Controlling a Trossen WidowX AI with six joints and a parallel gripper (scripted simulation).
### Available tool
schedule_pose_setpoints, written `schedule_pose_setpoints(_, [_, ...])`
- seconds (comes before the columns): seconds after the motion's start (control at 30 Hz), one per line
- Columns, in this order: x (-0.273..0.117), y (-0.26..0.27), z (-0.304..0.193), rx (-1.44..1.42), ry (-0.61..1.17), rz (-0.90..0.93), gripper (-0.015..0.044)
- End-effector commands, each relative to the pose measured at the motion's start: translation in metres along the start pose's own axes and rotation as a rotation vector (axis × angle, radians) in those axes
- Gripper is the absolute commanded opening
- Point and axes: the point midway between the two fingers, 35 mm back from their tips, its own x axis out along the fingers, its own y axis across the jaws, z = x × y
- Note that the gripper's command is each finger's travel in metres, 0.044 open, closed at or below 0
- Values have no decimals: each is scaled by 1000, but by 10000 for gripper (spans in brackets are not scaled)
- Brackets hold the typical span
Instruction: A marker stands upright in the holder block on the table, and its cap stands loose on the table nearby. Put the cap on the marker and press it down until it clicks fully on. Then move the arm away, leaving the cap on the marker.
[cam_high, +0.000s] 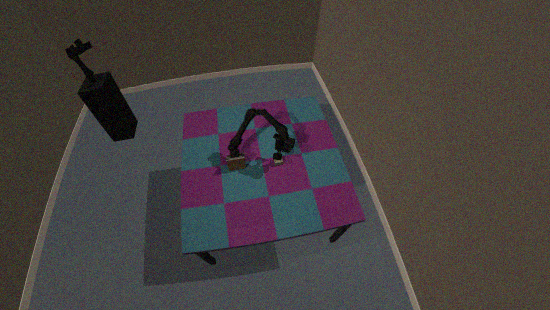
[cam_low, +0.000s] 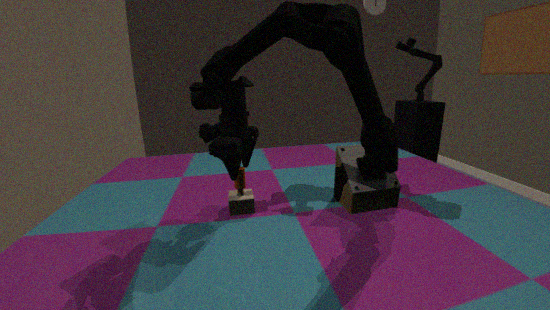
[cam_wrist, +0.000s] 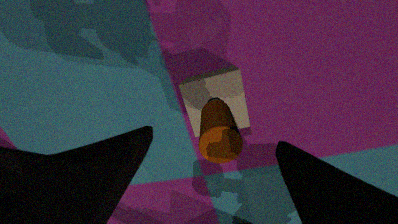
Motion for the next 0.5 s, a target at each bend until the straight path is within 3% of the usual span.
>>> schedule_pose_setpoints(0.0, [-48,-2,1,-4,-27,-6,440])
schedule_pose_setpoints(0.13, [-51,-2,1,-4,-26,-6,440])
schedule_pose_setpoints(0.33, [-42,-5,1,-331,-27,-7,282])
schedule_pose_setpoints(0.47, [-41,-5,1,-345,-27,-7,177])
